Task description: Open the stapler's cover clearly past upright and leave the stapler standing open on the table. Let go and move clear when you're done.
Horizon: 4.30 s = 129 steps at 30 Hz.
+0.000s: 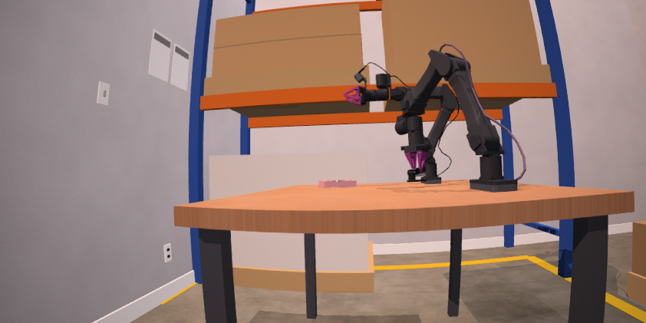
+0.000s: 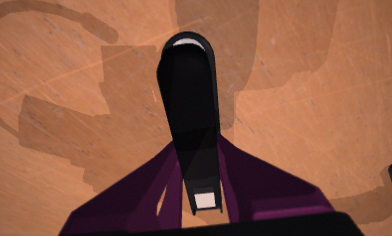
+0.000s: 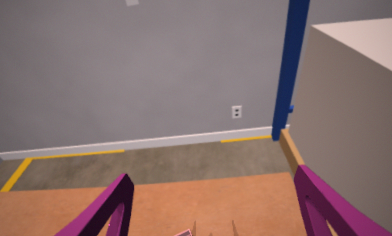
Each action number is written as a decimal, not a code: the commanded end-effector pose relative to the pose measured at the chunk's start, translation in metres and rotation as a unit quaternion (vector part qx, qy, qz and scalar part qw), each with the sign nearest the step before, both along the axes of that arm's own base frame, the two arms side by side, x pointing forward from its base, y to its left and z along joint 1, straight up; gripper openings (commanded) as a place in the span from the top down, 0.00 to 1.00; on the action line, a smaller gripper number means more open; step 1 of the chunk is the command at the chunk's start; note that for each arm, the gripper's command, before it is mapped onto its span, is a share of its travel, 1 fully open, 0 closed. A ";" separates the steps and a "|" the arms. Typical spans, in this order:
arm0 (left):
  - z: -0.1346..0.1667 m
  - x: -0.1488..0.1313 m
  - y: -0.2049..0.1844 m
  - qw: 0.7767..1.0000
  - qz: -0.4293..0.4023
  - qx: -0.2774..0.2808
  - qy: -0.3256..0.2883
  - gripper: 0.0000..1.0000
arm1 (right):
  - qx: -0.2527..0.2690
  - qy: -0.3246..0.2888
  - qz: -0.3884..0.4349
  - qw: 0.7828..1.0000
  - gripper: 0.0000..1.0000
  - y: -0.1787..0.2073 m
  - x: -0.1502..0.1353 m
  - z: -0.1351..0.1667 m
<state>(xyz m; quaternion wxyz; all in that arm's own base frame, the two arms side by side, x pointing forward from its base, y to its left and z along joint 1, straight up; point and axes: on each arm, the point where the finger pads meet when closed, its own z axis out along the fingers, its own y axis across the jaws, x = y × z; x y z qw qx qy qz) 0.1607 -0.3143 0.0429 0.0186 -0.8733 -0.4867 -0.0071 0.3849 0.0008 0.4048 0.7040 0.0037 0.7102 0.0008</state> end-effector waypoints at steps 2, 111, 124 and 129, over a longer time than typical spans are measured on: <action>0.017 0.003 -0.014 0.991 -0.130 -0.036 -0.013 0.83 | -0.003 -0.012 0.002 1.000 0.00 0.000 -0.005 0.008; 0.031 -0.006 -0.011 0.985 -0.163 -0.051 -0.018 0.07 | -0.003 -0.012 0.002 1.000 0.00 0.000 -0.005 0.008; 0.044 0.002 -0.005 0.987 -0.161 -0.027 -0.002 0.00 | -0.003 -0.012 0.002 1.000 0.00 0.000 -0.005 0.008; 0.047 0.002 -0.008 0.989 -0.142 -0.037 -0.005 0.00 | -0.003 -0.012 0.002 1.000 0.00 0.000 -0.005 0.008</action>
